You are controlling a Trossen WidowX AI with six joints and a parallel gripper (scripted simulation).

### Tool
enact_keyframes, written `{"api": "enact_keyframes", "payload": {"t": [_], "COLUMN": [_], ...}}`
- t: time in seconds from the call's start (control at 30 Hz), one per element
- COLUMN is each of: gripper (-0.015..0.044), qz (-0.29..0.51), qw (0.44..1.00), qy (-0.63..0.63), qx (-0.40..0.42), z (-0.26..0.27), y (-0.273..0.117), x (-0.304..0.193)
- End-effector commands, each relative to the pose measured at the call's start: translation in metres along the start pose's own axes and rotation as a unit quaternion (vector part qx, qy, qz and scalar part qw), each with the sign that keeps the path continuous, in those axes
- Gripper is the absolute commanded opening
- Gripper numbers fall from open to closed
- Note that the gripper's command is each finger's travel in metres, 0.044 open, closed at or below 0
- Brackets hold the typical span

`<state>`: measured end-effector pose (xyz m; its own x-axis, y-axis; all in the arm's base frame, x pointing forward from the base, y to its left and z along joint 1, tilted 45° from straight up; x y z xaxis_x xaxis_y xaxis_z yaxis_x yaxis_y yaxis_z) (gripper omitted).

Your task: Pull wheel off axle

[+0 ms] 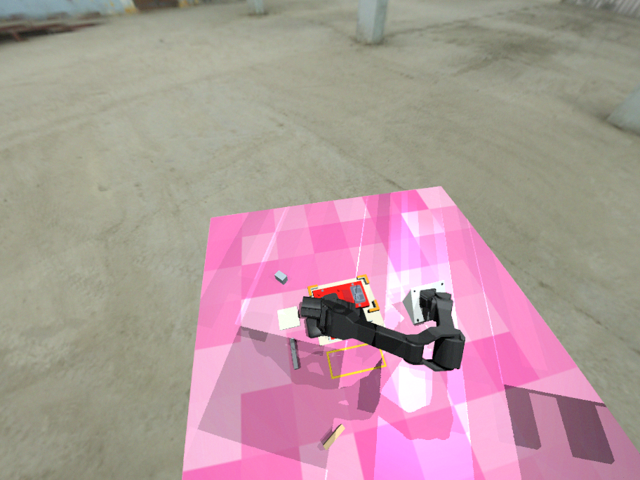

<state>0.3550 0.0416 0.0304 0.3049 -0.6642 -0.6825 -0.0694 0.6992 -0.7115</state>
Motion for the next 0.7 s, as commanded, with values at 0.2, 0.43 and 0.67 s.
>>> {"api": "enact_keyframes", "payload": {"t": [0.2,0.43,0.67], "gripper": [0.0000,0.0000,0.0000], "qz": [-0.001,-0.001,-0.001], "qw": [1.000,1.000,1.000], "qy": [0.001,0.001,0.002], "qx": [0.002,0.002,0.002], "z": [-0.0002,-0.0002,-0.0002], "y": [-0.0062,-0.0085,-0.0108], "x": [0.0011,0.0011,0.0012]}}
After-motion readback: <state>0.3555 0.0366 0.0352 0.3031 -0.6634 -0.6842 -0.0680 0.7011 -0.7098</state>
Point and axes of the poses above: the point midway between the two fingers, 35 mm back from their tips, its own y axis out along the fingers, its own z axis across the jaws, x = y × z, the point moved 1 cm from there along -y, back along the fingers, and after that the axes turned 15 degrees about -y, right-handed, at the moved point
